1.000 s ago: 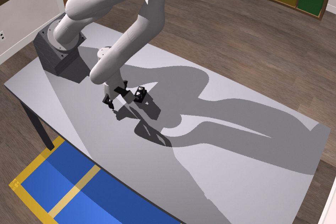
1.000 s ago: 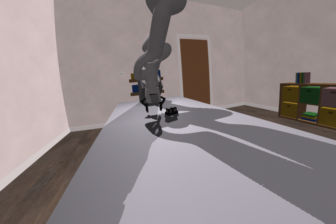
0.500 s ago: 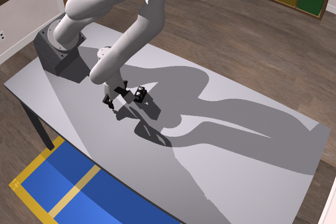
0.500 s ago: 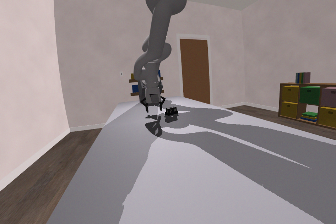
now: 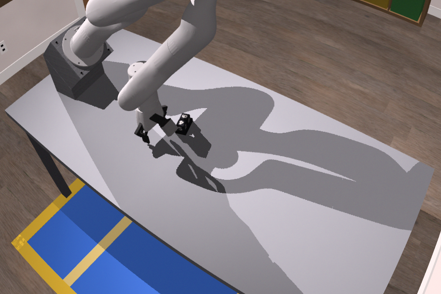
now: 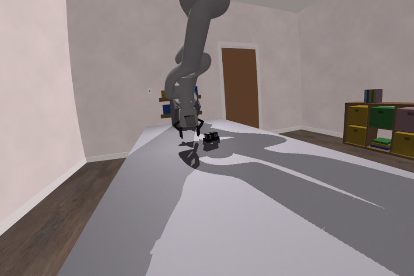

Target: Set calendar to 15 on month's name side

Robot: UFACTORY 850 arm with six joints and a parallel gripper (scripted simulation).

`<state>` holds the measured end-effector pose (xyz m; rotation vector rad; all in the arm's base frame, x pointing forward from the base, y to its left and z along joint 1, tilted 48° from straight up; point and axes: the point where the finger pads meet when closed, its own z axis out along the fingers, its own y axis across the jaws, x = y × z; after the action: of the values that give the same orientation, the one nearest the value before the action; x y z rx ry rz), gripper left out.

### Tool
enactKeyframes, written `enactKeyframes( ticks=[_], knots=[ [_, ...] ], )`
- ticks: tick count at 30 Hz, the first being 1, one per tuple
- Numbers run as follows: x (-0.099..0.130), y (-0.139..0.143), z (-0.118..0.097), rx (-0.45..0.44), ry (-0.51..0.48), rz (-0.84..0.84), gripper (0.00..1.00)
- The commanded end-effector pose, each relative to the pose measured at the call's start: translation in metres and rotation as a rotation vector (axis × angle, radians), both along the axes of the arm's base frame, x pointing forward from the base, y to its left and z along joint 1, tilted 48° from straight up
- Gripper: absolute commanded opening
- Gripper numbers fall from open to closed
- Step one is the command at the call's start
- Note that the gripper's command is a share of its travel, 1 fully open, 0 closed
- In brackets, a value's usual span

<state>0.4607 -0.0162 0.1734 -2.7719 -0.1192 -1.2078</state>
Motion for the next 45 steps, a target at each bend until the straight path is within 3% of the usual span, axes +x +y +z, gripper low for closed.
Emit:
enactKeyframes(
  ticks=[1,19,37,41,45],
  knots=[
    [-0.002,0.000,0.002,0.000,0.000,0.000,1.00],
    [-0.042,-0.008,0.039,0.000,0.000,0.000,1.00],
    [-0.043,-0.008,0.041,-0.005,-0.001,0.004,1.00],
    [-0.042,-0.006,0.043,-0.049,-0.009,0.042,1.00],
    [-0.040,-0.001,0.048,-0.160,-0.029,0.138,1.00]
  ],
)
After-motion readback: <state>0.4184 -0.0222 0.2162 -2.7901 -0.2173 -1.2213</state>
